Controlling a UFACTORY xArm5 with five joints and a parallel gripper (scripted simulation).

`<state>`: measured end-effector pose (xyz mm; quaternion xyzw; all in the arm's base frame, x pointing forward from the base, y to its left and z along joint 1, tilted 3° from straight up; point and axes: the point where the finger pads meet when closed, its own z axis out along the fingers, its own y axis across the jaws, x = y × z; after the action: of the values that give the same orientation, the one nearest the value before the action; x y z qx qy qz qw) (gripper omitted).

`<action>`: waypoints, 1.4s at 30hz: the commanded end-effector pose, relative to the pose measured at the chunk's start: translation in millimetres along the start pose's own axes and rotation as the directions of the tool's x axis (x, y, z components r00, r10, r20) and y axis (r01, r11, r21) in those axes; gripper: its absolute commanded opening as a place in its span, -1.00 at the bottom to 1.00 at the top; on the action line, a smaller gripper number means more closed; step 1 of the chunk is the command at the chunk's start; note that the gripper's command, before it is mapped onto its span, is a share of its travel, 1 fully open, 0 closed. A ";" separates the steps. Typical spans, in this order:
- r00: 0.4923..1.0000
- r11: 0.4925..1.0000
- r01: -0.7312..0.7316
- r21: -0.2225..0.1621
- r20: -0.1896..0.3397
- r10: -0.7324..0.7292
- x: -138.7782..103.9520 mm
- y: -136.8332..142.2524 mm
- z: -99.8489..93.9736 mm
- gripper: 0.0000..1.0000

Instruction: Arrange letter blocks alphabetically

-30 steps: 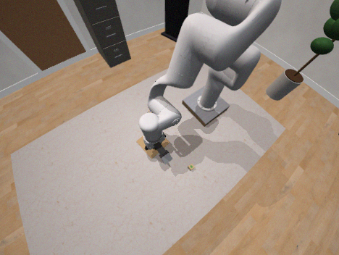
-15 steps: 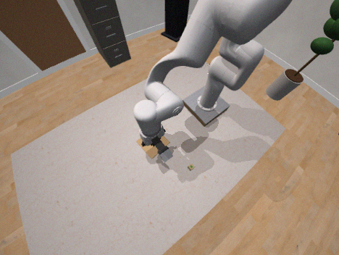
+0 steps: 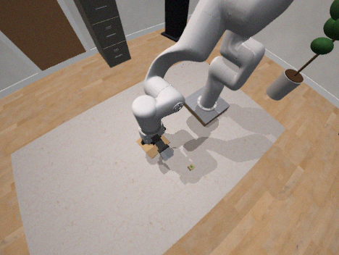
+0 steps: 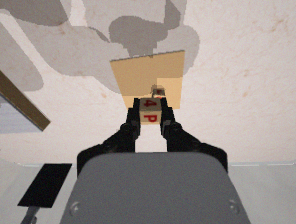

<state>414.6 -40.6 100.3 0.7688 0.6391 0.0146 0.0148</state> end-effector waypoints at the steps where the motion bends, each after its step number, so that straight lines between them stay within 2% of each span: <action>1: 1.000 1.000 -0.001 -0.004 -0.001 0.001 1.8 2.0 -2.1 -0.57; 24: 1.000 1.000 -0.001 -0.004 -0.001 0.001 2.8 2.3 1.0 -0.57; 29: 1.000 1.000 -0.001 -0.004 -0.001 0.001 2.3 2.3 13.7 -0.57; 36: 1.000 1.000 -0.001 -0.004 -0.001 0.001 2.4 2.4 45.1 -0.57; 38: 1.000 1.000 -0.001 -0.004 -0.001 0.001 2.4 2.4 45.1 -0.57; 42: 1.000 1.000 -0.001 -0.004 -0.001 0.001 2.4 2.5 64.7 -0.57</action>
<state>417.0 -38.7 52.7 0.7692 0.6387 0.0148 0.0148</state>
